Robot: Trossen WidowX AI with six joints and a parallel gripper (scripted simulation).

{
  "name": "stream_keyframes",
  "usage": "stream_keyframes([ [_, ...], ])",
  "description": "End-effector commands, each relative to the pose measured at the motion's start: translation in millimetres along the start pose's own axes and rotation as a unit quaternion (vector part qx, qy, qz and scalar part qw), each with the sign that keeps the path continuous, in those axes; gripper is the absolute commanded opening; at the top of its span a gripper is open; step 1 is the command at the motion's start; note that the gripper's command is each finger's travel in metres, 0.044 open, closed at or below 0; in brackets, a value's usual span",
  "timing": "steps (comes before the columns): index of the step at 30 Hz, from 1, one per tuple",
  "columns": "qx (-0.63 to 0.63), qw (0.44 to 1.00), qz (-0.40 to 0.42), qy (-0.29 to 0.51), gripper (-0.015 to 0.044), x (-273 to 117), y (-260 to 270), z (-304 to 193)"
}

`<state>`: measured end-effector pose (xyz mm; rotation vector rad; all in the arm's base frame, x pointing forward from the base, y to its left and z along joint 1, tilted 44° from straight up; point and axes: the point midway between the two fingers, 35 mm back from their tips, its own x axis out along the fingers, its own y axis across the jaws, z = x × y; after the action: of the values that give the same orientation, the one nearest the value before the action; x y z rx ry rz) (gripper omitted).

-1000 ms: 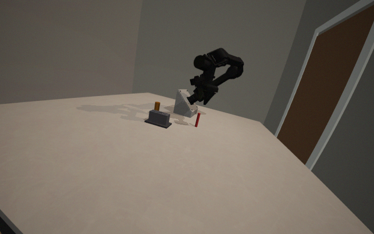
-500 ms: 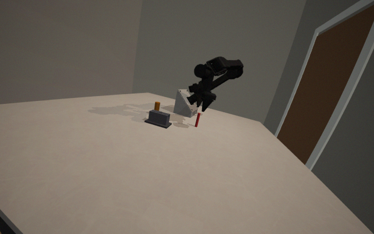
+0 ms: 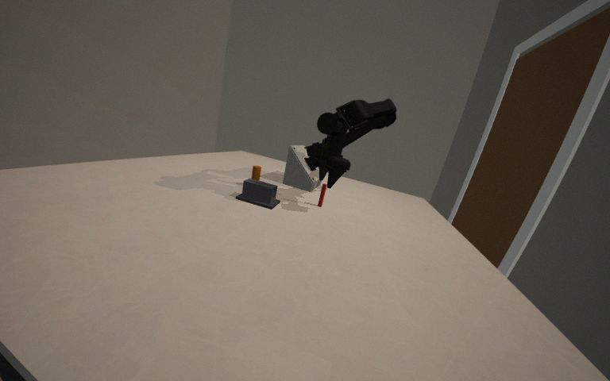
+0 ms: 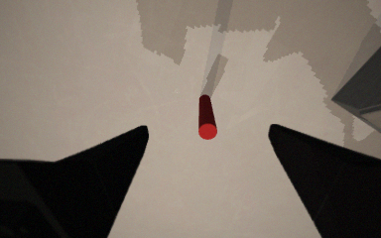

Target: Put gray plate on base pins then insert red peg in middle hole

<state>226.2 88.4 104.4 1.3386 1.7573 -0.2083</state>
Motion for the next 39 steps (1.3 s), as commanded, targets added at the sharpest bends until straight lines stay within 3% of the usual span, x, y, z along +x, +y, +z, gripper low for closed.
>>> stream_keyframes([
  [1, 0.001, 1.000, -0.001, 0.003, 0.0440, 9.0, -0.2, -1.1],
  [23, 0.001, 1.000, 0.000, 0.005, 0.0440, 40.7, -0.5, -3.0],
  [39, 0.001, 1.000, 0.000, 0.005, 0.0020, 40.7, -0.5, -3.0],
])
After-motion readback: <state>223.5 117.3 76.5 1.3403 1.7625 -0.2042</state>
